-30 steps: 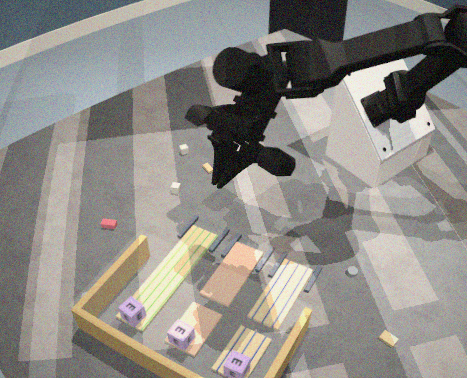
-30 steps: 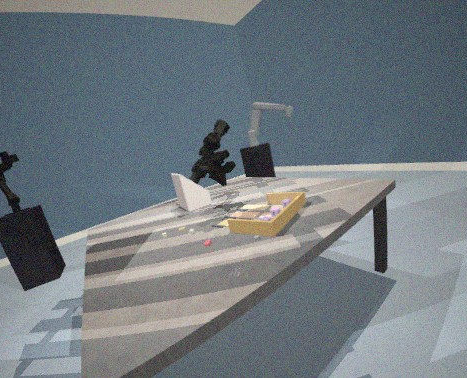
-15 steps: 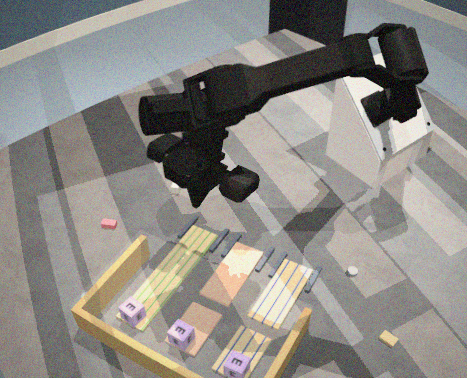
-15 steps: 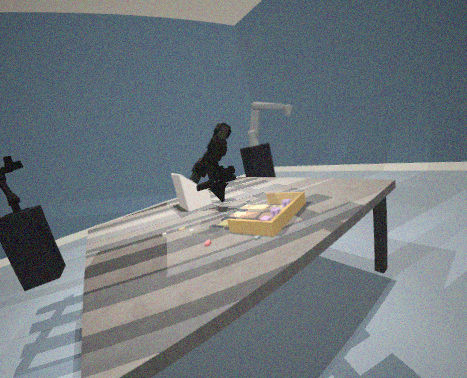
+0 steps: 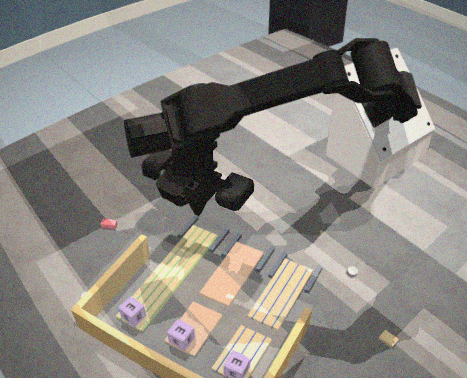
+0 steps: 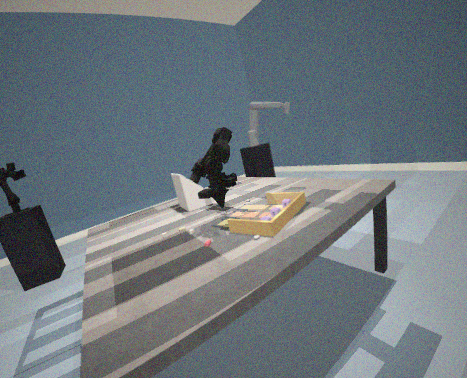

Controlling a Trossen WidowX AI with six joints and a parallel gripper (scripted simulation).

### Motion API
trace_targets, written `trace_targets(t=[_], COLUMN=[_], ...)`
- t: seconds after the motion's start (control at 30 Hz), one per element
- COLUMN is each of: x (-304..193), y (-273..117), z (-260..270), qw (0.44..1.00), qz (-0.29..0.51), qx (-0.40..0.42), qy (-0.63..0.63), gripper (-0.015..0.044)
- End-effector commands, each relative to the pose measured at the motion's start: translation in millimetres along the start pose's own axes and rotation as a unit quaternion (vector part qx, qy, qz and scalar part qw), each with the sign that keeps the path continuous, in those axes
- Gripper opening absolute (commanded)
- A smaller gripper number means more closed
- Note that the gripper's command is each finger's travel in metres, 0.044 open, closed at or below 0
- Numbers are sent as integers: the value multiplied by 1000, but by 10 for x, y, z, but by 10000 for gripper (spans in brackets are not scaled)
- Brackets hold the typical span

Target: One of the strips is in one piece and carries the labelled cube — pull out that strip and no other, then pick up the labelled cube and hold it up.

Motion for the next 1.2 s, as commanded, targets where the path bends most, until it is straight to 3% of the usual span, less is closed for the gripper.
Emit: trace_targets(t=[0.0,1.17], x=[11,21], y=[77,651], z=[-15,-31], qw=[1000,1000], qz=[3,3], qx=[-2,-1], qy=[-3,-3], gripper=[0,0])
Point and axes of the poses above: the point midway between the two fingers, 35 mm back from their tips, its own y axis out along the fingers, its own z axis across the jaws, x = y × z, the point moved 8 cm from there along -y, back along the fingers, and after that the axes turned 8 degrees about y, right-handed, at the moved point
